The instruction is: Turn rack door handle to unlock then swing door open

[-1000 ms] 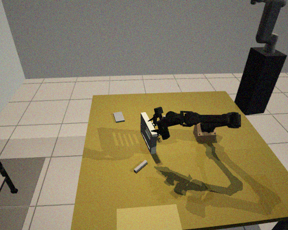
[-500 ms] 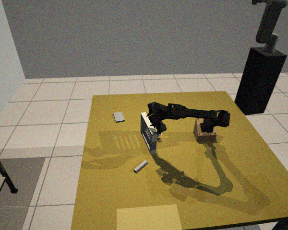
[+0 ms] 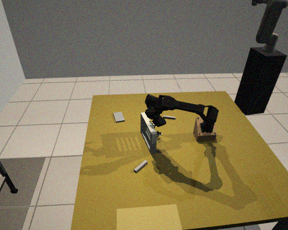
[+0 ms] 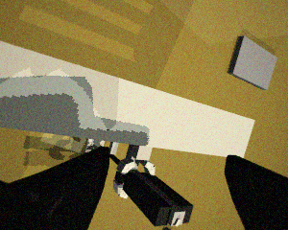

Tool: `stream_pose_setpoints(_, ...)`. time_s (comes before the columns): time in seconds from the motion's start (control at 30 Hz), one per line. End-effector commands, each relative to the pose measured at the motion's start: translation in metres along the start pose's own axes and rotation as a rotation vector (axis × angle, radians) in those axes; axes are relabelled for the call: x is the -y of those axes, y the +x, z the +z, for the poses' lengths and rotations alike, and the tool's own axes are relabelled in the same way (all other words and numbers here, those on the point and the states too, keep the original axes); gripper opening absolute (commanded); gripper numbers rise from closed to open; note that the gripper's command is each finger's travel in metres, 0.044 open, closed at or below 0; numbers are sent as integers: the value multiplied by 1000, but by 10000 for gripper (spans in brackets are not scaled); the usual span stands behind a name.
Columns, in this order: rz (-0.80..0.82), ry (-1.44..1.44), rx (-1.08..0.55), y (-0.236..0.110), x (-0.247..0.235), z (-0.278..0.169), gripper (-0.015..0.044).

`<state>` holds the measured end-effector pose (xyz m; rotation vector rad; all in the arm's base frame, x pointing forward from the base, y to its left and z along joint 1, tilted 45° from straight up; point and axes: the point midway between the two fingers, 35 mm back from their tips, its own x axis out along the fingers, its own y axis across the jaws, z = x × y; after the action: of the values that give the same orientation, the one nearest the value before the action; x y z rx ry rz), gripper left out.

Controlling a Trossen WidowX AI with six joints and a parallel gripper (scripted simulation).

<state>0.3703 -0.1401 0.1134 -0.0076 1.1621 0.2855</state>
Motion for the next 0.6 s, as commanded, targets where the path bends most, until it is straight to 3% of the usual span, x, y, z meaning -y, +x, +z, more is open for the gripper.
stream_pose_setpoints(0.0,79,28,-46,8,10,-11,286)
stream_pose_setpoints(0.57,379,162,-145,25,34,-49,286)
